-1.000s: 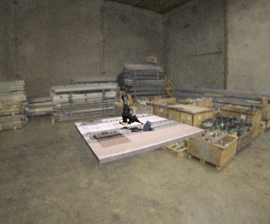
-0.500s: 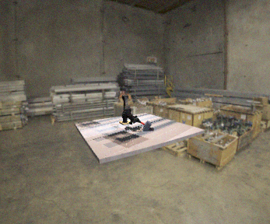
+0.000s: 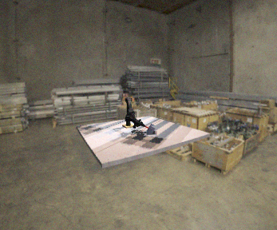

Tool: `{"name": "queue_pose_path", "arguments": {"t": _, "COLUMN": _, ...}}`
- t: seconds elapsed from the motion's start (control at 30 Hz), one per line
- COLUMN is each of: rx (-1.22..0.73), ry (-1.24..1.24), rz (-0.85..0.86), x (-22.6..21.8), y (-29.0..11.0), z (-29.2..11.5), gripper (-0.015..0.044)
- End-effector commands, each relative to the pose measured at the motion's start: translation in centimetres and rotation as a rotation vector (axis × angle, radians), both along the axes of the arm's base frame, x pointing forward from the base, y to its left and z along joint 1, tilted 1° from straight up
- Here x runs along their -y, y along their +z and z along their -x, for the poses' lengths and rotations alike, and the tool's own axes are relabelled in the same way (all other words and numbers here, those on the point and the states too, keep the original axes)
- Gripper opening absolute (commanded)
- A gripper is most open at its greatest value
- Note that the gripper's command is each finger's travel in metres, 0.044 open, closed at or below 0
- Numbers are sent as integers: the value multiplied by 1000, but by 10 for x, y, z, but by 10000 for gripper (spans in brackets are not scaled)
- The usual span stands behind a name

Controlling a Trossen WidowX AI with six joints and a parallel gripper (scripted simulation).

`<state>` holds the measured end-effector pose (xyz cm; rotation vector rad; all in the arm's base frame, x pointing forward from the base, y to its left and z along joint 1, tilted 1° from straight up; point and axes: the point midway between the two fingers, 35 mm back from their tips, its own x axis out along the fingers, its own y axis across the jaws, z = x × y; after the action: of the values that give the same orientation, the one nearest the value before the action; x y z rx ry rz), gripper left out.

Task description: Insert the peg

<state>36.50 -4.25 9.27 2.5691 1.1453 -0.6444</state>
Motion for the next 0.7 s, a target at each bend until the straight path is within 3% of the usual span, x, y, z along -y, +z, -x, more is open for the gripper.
{"name": "queue_pose_path", "arguments": {"t": 0.0, "rx": 1, "ry": 0, "rz": 1, "x": 0, "y": 0, "z": 0, "gripper": 0}}
{"name": "queue_pose_path", "arguments": {"t": 0.67, "rx": 1, "ry": 0, "rz": 1, "x": 0, "y": -4, "z": 3, "gripper": 0}}
